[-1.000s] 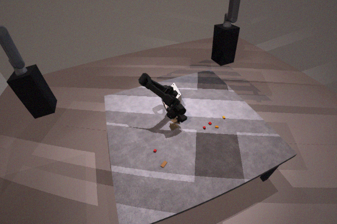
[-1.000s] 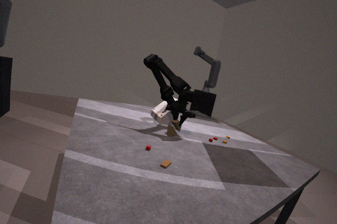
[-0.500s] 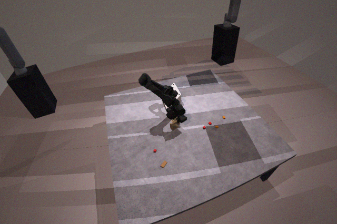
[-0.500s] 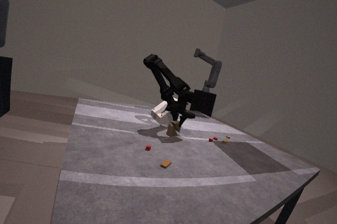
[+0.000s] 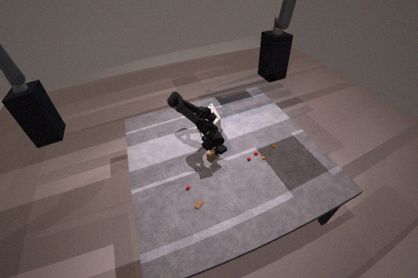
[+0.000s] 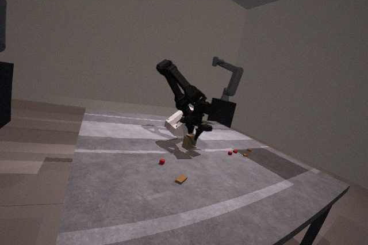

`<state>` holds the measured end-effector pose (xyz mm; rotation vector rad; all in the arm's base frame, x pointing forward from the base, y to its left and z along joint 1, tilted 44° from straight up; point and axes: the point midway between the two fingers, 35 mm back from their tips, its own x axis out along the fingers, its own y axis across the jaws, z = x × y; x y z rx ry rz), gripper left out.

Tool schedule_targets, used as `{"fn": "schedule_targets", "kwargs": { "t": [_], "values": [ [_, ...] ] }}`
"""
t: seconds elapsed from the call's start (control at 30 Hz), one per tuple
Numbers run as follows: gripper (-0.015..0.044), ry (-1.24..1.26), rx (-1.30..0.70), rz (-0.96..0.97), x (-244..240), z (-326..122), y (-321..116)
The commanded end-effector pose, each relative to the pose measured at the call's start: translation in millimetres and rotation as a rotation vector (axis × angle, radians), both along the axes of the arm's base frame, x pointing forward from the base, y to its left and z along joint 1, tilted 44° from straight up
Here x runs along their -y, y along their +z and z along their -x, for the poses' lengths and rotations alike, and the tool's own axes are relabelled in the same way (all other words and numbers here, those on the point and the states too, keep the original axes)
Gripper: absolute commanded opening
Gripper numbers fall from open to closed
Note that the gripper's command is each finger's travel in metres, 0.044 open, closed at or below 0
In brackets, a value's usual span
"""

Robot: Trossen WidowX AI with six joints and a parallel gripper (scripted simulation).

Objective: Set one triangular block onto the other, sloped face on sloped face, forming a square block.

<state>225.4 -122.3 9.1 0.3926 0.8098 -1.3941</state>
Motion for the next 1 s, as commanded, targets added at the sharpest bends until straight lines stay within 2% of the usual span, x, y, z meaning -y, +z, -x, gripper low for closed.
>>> {"fn": "schedule_targets", "kwargs": {
  "t": [0.0, 0.97],
  "values": [
    [0.0, 0.003, -0.008, 0.004, 3.1, 1.7, -1.8],
    [0.0, 0.007, -0.006, 0.005, 8.9, 2.4, -4.2]
  ]
}}
